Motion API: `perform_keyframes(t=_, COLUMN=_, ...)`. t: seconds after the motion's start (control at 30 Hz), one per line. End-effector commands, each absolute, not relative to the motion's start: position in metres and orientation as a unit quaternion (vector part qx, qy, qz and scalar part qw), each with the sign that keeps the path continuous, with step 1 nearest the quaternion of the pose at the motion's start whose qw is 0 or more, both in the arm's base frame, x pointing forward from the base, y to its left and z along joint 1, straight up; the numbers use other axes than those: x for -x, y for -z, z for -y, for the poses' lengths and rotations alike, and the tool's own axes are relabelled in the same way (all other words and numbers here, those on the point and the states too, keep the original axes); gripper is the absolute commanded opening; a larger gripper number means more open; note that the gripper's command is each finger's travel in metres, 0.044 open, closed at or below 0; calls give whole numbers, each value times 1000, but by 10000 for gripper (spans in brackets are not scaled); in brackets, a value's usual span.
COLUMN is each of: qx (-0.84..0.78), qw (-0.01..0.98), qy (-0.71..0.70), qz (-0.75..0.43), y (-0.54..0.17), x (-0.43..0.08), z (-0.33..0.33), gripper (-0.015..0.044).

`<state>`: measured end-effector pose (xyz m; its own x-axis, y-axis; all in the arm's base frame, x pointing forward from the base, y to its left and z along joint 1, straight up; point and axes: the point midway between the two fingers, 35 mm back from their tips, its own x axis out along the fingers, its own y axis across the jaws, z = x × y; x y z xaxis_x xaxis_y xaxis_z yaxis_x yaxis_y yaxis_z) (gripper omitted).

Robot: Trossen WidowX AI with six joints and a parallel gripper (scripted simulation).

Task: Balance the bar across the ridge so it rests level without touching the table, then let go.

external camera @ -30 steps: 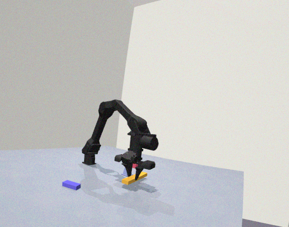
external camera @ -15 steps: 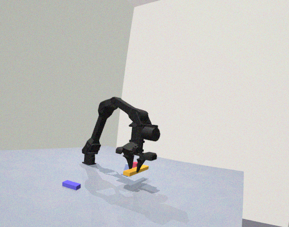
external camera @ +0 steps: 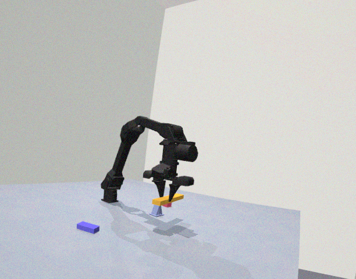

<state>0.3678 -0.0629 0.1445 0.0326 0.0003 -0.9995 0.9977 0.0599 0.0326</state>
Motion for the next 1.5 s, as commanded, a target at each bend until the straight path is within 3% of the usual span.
perform_keyframes(t=0.0, qx=-493, qw=525, qy=478, qz=-503, y=-156, x=-366, z=64, gripper=0)
perform_keyframes(t=1.1, qx=-536, qw=477, qy=521, qz=-463, y=-159, x=-275, z=4, gripper=0)
perform_keyframes(t=1.47, qx=-536, qw=476, qy=521, qz=-463, y=-147, x=-273, z=3, gripper=0)
